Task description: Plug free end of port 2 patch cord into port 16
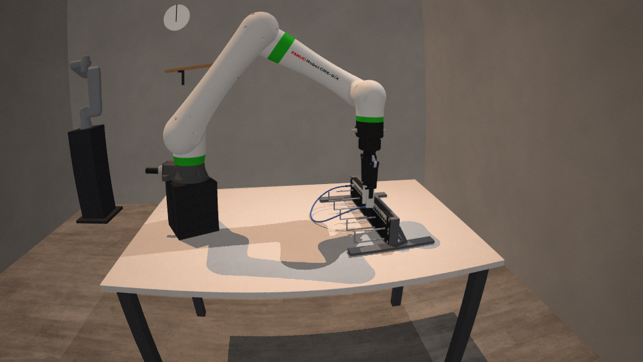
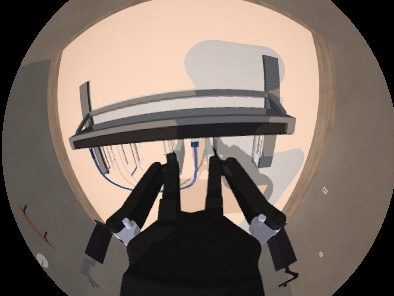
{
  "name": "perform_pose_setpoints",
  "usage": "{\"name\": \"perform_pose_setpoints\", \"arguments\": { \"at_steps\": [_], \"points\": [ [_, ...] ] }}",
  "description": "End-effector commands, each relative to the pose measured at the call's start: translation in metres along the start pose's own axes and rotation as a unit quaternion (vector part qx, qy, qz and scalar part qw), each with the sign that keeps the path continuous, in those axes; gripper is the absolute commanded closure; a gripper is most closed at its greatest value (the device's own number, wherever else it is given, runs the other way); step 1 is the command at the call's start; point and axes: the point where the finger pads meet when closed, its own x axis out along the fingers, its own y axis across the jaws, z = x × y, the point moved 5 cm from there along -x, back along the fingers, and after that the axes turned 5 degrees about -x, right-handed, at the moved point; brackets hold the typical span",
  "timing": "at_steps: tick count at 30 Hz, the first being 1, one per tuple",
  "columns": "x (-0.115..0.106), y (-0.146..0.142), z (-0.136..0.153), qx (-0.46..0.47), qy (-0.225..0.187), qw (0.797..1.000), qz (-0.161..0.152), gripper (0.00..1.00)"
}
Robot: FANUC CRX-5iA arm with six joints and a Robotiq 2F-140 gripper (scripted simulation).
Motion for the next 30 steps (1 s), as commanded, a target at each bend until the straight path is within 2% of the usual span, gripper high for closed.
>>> {"name": "perform_pose_setpoints", "arguments": {
  "at_steps": [1,21,30],
  "points": [
    [-0.007,0.0,0.0,0.0,0.0,1.0,0.0,0.78],
    [-0.062,0.0,0.0,0.0,0.0,1.0,0.0,0.78],
    [-0.072,0.0,0.001,0.0,0.0,1.0,0.0,0.78]
  ]
}}
